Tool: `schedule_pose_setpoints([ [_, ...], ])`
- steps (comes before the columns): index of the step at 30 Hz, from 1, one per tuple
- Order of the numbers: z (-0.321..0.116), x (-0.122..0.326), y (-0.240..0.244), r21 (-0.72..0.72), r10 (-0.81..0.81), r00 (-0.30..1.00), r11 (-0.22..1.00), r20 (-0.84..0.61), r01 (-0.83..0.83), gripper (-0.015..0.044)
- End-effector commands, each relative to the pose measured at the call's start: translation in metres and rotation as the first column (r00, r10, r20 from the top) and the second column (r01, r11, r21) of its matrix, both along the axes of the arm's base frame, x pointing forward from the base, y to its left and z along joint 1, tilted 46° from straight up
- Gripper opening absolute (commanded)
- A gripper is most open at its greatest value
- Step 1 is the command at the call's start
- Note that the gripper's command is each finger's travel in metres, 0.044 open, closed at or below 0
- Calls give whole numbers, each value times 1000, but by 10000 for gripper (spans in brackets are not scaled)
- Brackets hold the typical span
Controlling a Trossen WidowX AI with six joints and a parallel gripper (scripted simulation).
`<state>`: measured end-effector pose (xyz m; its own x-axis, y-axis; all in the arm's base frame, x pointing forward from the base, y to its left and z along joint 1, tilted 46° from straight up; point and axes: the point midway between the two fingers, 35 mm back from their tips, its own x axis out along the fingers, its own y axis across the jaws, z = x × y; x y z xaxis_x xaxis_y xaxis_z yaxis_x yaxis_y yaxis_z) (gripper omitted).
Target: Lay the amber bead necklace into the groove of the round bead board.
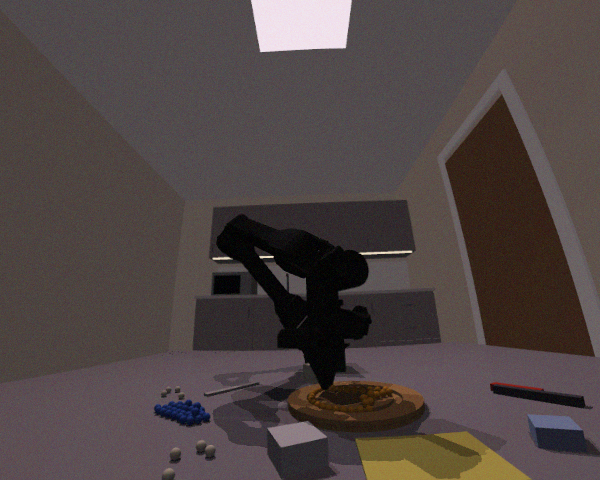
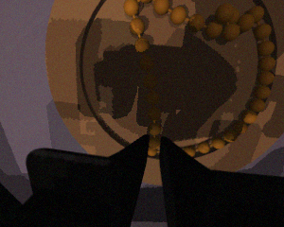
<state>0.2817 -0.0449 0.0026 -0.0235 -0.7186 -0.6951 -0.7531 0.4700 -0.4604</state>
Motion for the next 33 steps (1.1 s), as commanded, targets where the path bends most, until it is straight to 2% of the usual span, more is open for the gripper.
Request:
schedule_pose_setpoints([
  [1, 1, 0, 0, 0, 0, 1000, 1000, 0, 0, 0],
  [29, -2, -16, 0, -4, 5, 1000, 1000, -8, -5, 0],
  [33, 0, -15, 3, 0, 3, 1000, 1000, 0, -3, 105],
])
